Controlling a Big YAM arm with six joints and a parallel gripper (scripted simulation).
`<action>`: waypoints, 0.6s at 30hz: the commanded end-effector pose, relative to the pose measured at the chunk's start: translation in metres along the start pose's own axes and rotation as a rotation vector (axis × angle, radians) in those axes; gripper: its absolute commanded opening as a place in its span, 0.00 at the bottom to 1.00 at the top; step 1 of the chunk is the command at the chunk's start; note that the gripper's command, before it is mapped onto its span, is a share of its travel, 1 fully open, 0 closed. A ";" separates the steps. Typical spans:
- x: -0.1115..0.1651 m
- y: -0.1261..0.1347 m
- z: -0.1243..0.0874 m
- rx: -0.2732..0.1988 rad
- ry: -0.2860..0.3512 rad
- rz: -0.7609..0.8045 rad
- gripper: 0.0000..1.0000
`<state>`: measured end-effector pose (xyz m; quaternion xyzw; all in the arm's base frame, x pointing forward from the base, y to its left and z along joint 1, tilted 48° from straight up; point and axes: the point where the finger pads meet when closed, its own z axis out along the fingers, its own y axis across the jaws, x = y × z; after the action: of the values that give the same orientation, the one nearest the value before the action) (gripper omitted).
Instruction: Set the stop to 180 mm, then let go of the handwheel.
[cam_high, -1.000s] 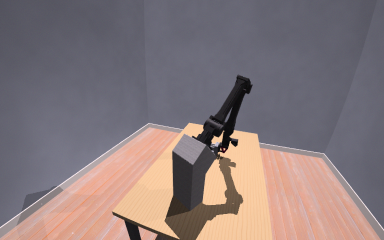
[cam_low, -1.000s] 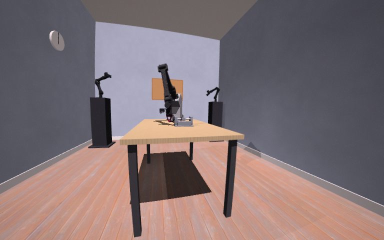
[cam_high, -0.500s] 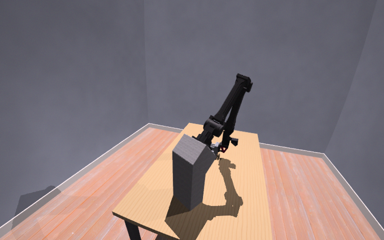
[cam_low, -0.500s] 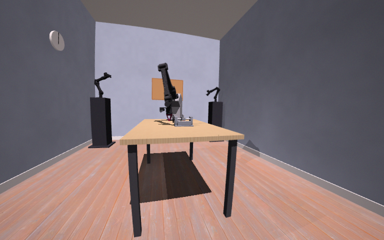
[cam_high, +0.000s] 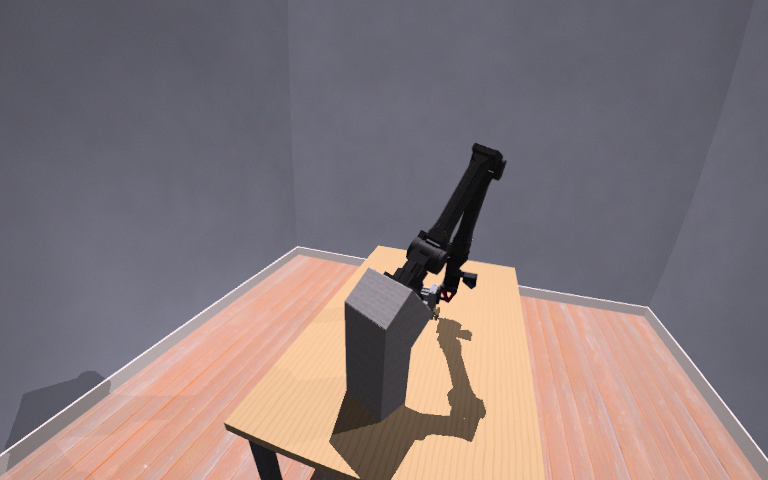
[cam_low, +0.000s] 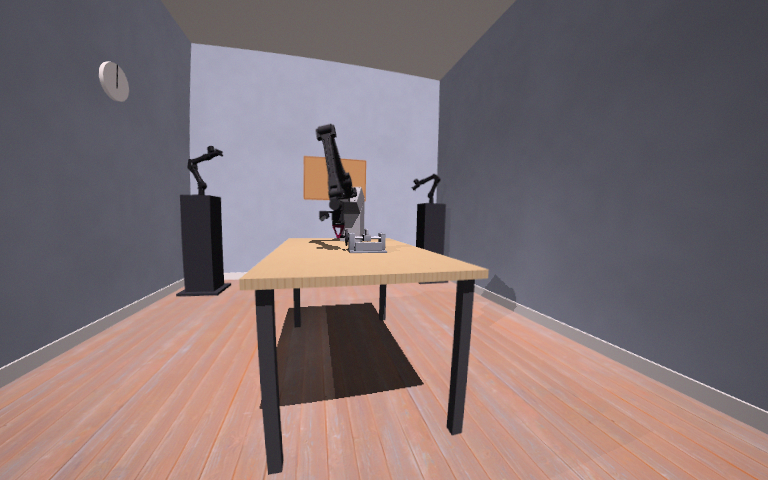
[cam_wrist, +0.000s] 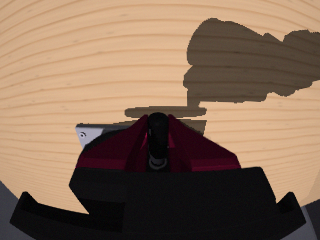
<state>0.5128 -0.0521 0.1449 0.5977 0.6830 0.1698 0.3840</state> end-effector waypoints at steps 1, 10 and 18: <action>-0.006 -0.007 -0.014 0.016 -0.013 0.015 0.06; 0.002 0.001 -0.022 0.010 -0.001 0.004 0.06; 0.002 0.012 -0.034 0.007 -0.001 0.004 0.06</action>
<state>0.5052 -0.0473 0.1585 0.6014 0.6844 0.1623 0.3789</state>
